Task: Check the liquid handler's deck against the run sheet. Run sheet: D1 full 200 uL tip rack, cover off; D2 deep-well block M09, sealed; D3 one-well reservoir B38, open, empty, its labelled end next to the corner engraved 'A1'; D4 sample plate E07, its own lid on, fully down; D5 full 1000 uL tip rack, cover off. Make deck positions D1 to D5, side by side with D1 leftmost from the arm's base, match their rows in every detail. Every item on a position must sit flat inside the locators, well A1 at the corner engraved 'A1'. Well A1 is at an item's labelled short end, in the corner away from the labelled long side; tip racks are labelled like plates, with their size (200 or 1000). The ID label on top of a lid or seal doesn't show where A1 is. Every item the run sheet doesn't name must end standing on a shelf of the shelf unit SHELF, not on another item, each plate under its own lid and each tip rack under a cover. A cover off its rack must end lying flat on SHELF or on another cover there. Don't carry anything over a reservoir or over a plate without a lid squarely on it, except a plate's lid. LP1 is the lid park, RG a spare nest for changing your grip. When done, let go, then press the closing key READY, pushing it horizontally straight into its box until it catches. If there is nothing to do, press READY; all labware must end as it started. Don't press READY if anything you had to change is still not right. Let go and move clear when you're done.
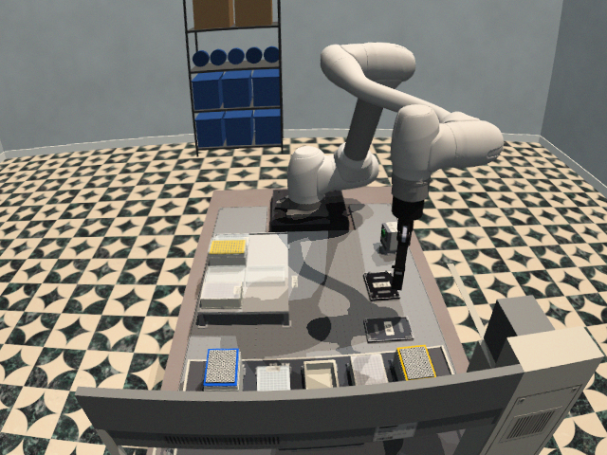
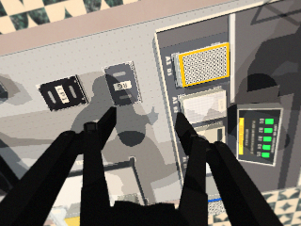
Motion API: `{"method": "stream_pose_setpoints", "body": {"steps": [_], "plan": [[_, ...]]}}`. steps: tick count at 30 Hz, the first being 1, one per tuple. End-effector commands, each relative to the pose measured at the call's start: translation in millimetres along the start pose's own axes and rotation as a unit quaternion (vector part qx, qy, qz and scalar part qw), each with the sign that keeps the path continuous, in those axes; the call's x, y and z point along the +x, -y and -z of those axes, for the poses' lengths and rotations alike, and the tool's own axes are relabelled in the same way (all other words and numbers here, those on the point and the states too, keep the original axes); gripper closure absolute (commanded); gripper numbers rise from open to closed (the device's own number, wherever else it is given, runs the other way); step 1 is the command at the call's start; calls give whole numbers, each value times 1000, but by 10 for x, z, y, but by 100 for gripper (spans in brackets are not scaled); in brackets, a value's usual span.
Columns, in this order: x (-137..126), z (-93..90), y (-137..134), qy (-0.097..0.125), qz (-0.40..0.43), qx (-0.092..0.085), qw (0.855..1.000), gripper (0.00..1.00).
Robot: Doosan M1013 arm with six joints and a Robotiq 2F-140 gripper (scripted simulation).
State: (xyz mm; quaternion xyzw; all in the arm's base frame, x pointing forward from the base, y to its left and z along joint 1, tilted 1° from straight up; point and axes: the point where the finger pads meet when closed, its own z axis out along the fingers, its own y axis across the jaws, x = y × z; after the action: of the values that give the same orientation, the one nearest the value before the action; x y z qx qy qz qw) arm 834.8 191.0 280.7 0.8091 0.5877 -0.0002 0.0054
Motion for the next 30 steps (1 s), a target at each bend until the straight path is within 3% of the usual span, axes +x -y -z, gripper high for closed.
{"method": "stream_pose_setpoints", "body": {"steps": [1, 20, 30], "plan": [[2, 13, -1, -1, 36, 0, 999, 34], [2, 13, -1, -1, 185, -1, 983, 34], [2, 13, -1, -1, 282, -1, 959, 34]]}}
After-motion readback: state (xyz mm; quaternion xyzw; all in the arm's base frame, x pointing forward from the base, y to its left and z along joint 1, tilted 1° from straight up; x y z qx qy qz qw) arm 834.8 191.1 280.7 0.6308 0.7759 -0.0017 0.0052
